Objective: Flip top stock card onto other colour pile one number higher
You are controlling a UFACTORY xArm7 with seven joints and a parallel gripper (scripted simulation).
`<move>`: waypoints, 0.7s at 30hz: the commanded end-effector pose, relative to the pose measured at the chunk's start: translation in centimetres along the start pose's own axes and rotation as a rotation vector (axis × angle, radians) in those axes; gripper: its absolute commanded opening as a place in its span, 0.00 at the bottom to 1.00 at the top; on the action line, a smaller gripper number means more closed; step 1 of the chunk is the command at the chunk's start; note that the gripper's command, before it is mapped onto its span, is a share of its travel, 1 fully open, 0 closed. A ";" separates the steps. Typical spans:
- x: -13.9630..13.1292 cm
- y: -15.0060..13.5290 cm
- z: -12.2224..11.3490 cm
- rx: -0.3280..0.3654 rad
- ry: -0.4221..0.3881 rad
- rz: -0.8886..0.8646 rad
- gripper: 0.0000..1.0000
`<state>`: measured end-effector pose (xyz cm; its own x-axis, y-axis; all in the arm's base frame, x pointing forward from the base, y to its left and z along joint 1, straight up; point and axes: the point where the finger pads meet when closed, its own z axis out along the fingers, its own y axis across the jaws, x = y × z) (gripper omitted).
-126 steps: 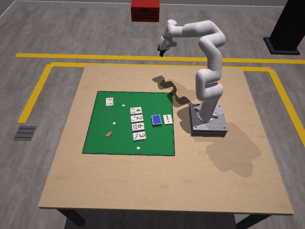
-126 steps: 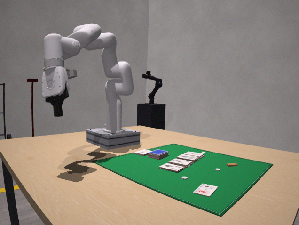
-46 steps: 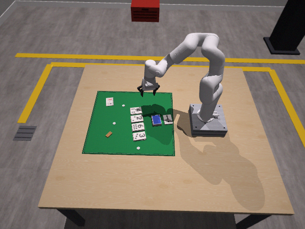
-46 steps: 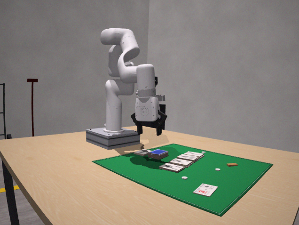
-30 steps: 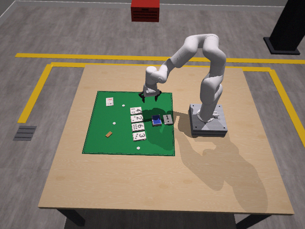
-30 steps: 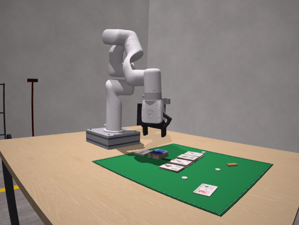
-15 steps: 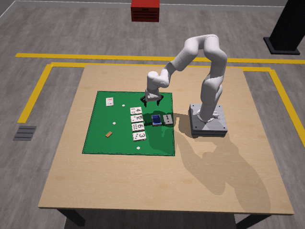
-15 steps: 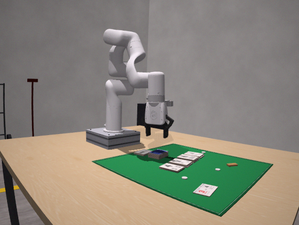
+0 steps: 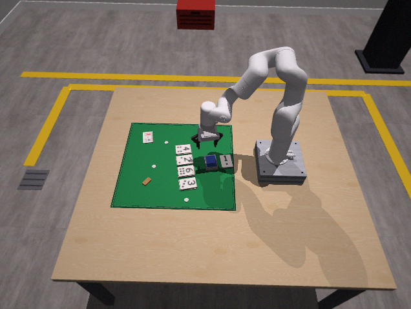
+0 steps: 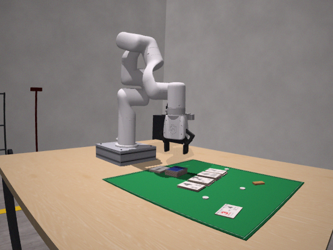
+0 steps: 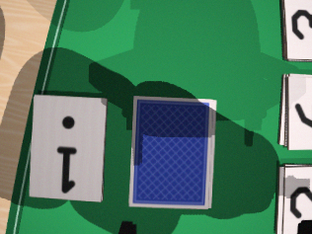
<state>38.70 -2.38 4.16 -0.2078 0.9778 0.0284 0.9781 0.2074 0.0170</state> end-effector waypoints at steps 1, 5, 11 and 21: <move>0.7 -0.1 0.1 -0.001 -0.009 0.008 1.00; 0.7 -0.1 0.1 -0.001 -0.009 0.008 1.00; 0.7 -0.1 0.1 -0.001 -0.009 0.008 1.00; 2.6 -1.0 0.8 0.009 -0.018 0.017 1.00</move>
<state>37.03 -0.06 3.36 -0.1925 0.9812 0.0133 0.9813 0.1925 0.0038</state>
